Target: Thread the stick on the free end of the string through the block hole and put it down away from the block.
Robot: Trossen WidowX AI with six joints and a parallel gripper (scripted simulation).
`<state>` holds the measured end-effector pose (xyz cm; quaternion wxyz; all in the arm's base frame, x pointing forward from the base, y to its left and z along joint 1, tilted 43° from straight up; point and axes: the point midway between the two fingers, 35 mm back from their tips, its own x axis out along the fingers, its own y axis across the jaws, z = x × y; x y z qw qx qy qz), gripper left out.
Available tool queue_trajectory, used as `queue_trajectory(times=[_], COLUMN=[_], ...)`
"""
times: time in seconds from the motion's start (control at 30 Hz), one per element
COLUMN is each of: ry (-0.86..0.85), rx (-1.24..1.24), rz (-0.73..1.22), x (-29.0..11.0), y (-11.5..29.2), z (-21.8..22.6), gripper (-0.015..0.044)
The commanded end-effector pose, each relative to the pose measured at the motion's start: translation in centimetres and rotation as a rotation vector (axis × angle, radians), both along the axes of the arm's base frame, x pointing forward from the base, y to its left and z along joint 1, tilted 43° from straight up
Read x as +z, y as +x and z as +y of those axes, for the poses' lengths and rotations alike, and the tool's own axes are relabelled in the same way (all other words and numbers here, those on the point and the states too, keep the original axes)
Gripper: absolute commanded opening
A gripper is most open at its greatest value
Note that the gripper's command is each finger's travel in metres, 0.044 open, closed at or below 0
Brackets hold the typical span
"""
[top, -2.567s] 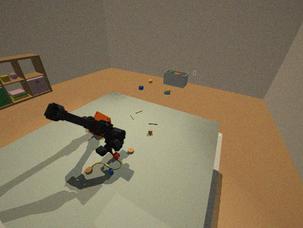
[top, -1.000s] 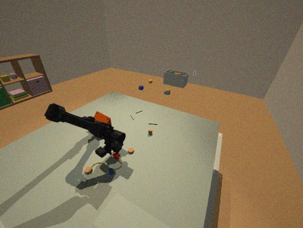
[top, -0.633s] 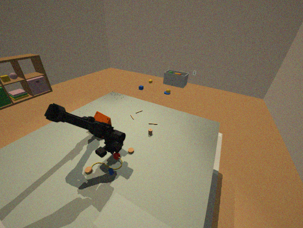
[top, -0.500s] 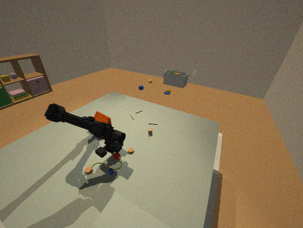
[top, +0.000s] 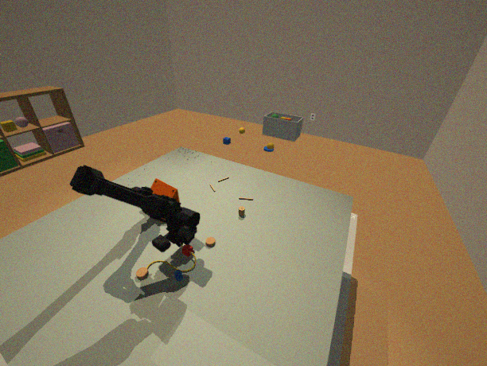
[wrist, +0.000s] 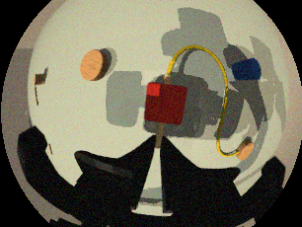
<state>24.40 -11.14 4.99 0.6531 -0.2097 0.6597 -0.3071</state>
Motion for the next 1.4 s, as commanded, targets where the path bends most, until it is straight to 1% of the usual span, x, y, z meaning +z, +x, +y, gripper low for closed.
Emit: queue_trajectory(times=[0.0,1.37], ry=[0.000,-0.001], rx=[0.001,-0.001], rz=[0.000,0.001], x=[0.0,-0.2], y=[-0.6,-4.5], z=[0.1,0.7], gripper=[0.0000,0.0000])
